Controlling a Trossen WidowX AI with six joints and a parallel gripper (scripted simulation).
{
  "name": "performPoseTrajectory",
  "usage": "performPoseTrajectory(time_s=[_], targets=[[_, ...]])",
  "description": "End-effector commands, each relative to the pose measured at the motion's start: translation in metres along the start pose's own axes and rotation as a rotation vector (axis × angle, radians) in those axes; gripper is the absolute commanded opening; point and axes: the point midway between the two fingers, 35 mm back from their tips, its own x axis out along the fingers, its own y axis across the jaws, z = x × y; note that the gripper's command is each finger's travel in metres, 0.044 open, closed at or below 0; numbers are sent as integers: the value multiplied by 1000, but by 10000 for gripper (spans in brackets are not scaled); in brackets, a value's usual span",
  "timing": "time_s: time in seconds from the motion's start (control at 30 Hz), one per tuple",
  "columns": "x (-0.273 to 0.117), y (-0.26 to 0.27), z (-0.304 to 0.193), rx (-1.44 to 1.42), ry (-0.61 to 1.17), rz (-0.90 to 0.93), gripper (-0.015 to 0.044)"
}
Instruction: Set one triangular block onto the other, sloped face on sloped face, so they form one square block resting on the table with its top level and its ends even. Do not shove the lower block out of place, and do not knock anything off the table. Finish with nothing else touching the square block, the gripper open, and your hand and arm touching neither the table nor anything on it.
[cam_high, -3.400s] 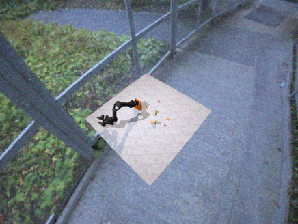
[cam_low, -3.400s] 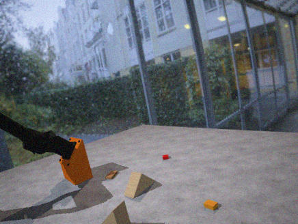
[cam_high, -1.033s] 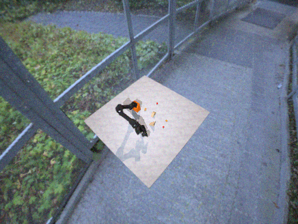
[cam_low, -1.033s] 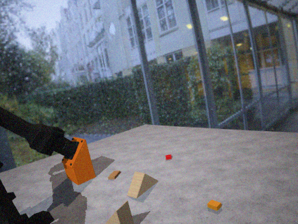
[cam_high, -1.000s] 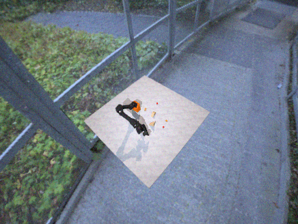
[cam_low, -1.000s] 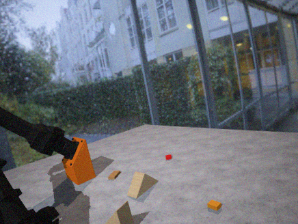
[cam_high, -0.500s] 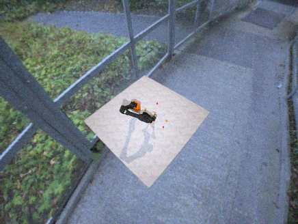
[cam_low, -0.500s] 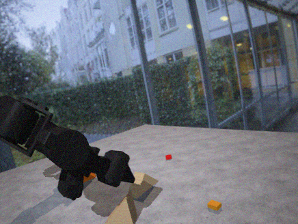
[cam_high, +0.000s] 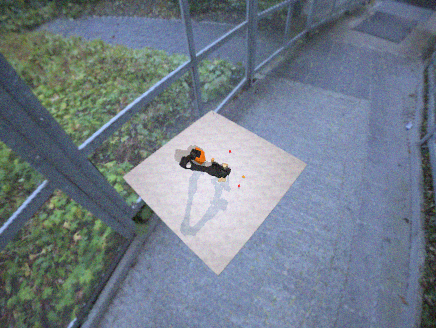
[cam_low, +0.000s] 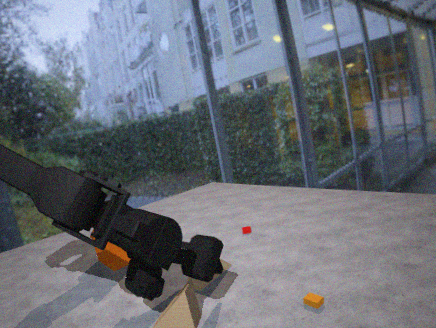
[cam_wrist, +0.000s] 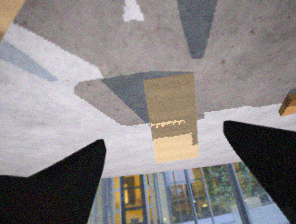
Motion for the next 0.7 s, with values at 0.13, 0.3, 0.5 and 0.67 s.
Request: performPoseTrajectory(time_s=[0.13,0.3,0.5,0.67], targets=[[33,-9,-2,-3,5,-10,440],[34,-9,-4,-3,5,-10,440],[34,-9,-3,-3,1,-11,414],[34,-9,-3,-3,1,-11,282]])
